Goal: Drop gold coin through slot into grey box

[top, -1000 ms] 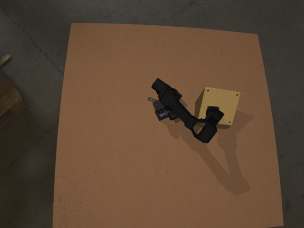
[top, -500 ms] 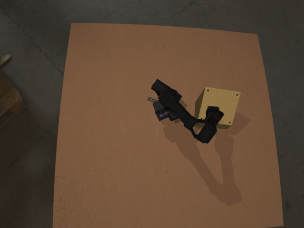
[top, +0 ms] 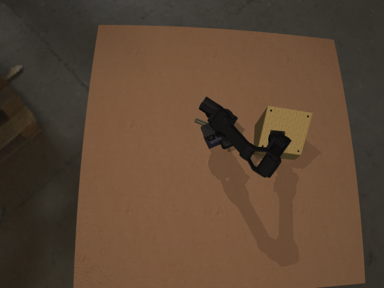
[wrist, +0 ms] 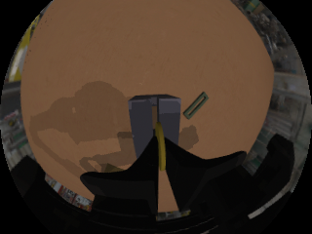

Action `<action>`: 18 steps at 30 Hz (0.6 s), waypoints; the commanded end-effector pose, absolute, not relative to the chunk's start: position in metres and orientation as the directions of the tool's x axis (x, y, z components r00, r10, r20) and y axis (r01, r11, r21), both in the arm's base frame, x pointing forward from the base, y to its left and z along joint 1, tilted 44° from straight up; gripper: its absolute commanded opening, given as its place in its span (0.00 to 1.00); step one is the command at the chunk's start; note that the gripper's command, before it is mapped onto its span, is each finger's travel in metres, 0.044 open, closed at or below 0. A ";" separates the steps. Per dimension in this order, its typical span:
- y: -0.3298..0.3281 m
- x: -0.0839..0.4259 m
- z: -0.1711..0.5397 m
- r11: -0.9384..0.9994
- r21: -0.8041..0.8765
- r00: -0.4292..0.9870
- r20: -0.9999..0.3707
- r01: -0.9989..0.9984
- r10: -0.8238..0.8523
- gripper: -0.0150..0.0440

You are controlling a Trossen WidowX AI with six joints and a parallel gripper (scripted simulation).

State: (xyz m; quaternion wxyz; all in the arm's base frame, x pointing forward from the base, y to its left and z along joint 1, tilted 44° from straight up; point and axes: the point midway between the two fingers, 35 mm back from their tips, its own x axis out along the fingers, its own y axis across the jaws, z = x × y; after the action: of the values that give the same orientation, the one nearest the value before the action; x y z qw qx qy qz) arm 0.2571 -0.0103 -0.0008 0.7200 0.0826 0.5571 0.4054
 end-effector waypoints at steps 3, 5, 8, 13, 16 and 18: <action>-0.010 0.257 -0.001 0.658 0.571 0.051 -0.735 -0.492 0.676 0.39; -0.010 0.257 -0.001 0.658 0.571 0.051 -0.735 -0.492 0.676 0.48; -0.010 0.257 -0.001 0.658 0.571 0.051 -0.735 -0.492 0.676 0.53; -0.010 0.257 -0.001 0.658 0.571 0.051 -0.735 -0.492 0.676 0.53; -0.011 0.257 0.000 0.658 0.571 0.051 -0.735 -0.492 0.676 0.57; -0.015 0.257 0.004 0.658 0.570 0.051 -0.736 -0.491 0.675 0.66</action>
State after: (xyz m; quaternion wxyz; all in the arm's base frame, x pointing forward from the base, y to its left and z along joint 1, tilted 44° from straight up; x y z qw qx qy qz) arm 0.2567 -0.0111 0.0002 0.7193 0.0851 0.5579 0.4050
